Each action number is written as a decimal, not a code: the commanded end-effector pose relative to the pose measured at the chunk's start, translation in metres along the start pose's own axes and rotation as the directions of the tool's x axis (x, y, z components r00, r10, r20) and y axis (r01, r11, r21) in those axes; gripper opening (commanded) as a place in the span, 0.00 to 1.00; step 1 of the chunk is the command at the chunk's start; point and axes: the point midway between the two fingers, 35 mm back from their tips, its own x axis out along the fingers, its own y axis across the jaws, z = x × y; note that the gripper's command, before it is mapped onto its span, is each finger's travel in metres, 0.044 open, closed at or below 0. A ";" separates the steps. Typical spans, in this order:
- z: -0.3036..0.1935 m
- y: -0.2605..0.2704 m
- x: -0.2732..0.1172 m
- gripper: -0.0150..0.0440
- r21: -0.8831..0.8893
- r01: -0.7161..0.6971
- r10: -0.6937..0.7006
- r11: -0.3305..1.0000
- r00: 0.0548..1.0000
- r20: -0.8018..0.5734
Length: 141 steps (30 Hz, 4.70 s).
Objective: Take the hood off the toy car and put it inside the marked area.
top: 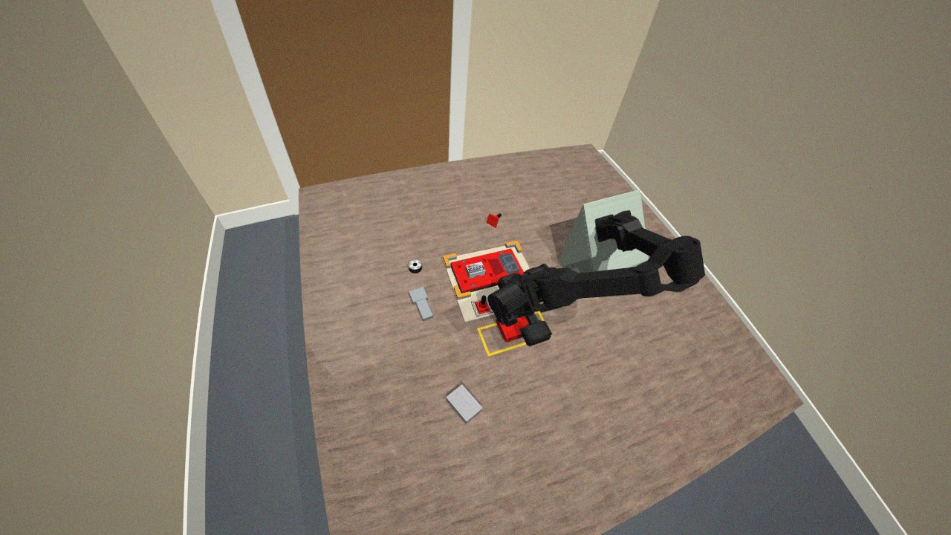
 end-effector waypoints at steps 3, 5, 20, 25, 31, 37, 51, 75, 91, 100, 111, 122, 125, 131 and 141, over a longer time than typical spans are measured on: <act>-0.001 -0.001 0.005 0.25 0.007 0.003 -0.003 1.000 1.000 -0.001; -0.001 -0.001 0.007 0.25 0.007 0.003 -0.003 1.000 1.000 -0.001; -0.003 0.000 0.018 0.25 0.007 0.000 0.000 1.000 1.000 -0.002; -0.003 0.000 0.021 0.25 0.007 -0.001 0.001 1.000 1.000 -0.002; -0.003 0.000 0.022 0.25 0.007 -0.001 0.001 1.000 1.000 -0.002; -0.003 0.000 0.025 0.25 0.007 -0.001 0.001 1.000 1.000 -0.002; -0.003 0.000 0.032 0.25 0.008 -0.001 0.001 1.000 1.000 -0.002; -0.003 0.001 0.038 0.52 0.002 -0.004 0.004 1.000 1.000 -0.003; -0.001 0.000 0.011 1.00 0.001 0.000 0.000 1.000 1.000 -0.002; -0.002 0.000 -0.032 1.00 0.002 -0.002 0.002 1.000 1.000 -0.002; -0.002 0.000 -0.032 1.00 0.002 -0.002 0.002 1.000 1.000 -0.002; -0.002 0.000 -0.032 1.00 0.002 -0.002 0.002 1.000 1.000 -0.002; -0.002 0.000 -0.032 1.00 0.002 -0.002 0.002 1.000 1.000 -0.002; -0.002 0.000 -0.032 1.00 0.002 -0.002 0.002 1.000 1.000 -0.002; -0.002 0.000 -0.032 1.00 0.002 -0.002 0.002 1.000 1.000 -0.002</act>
